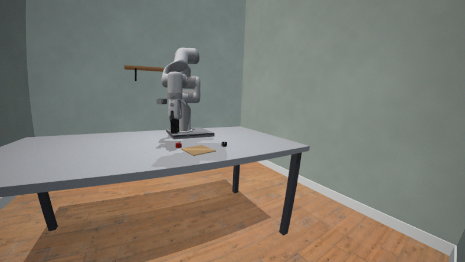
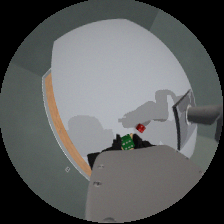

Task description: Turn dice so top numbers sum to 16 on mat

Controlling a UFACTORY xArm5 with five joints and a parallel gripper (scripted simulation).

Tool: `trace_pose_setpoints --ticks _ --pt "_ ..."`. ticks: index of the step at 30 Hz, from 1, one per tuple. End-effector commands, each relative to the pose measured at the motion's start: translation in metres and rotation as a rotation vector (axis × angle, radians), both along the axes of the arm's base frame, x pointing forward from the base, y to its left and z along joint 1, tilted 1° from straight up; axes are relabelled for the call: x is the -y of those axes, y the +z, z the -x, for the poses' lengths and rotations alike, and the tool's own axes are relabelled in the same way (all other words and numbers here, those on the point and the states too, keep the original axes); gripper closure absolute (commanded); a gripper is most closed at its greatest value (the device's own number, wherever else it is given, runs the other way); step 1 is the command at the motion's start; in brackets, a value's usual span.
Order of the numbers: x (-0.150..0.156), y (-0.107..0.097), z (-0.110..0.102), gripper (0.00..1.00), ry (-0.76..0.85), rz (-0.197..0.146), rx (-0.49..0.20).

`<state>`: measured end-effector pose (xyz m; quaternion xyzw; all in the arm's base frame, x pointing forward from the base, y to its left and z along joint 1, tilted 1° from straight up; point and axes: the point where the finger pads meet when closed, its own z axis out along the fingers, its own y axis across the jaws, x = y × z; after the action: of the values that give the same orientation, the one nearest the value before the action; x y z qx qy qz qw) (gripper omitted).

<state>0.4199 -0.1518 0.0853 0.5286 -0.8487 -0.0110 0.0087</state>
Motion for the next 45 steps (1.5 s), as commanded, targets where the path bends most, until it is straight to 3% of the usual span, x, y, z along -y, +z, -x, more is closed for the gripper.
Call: trace_pose_setpoints --ticks 1,2,5,7,10,29,38,45 --pt "-0.043 0.005 0.004 0.79 0.125 0.001 0.005" --pt "-0.070 0.006 0.010 0.79 0.207 0.000 0.005" --pt "-0.072 0.006 0.011 0.79 0.214 0.000 0.005" --pt "-0.114 0.007 0.025 0.79 0.352 -0.002 0.005" --pt "-0.122 0.007 0.028 0.79 0.380 -0.002 0.005" --pt "-0.124 0.002 0.029 0.79 0.385 -0.002 0.005" --pt "-0.124 -0.022 0.029 0.79 0.385 -0.002 0.005" --pt "-0.124 -0.056 0.030 0.79 0.385 -0.002 0.005"
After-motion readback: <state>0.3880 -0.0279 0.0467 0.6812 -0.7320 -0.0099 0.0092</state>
